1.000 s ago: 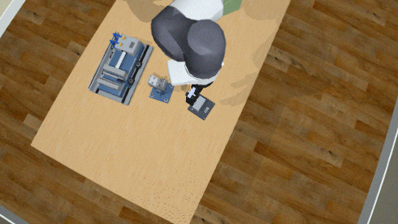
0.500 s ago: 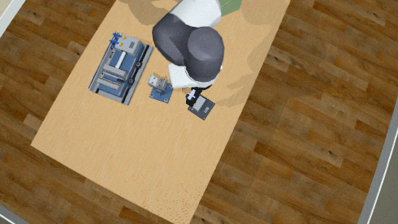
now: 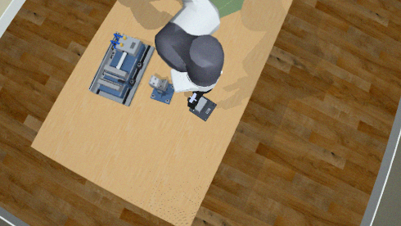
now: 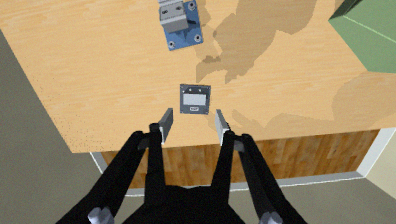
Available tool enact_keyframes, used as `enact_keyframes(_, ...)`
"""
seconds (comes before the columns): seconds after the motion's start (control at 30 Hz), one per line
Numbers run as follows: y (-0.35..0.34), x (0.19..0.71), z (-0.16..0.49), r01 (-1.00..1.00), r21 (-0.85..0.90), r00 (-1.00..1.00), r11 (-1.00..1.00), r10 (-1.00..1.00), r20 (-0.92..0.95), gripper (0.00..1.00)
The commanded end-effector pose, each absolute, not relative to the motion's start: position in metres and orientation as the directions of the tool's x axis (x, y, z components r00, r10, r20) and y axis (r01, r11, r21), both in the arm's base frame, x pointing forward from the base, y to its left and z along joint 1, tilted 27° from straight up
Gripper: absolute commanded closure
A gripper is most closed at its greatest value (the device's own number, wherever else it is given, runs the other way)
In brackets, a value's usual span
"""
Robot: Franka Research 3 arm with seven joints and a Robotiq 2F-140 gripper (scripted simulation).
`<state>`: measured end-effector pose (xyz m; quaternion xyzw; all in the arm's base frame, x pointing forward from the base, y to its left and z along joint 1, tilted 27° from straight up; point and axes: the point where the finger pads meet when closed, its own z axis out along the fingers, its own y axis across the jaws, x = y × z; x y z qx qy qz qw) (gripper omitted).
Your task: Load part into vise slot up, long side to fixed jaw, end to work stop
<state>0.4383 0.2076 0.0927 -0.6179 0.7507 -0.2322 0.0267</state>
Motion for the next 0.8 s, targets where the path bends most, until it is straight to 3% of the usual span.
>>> enact_keyframes(0.0, 0.209, 0.443, 0.087, -0.909, -0.391, -0.248, 0.144, -0.942, 0.228, 0.49)
enact_keyframes(0.77, 0.193, 0.46, 0.041, -0.909, -0.391, -0.248, 0.144, -0.942, 0.228, 0.49)
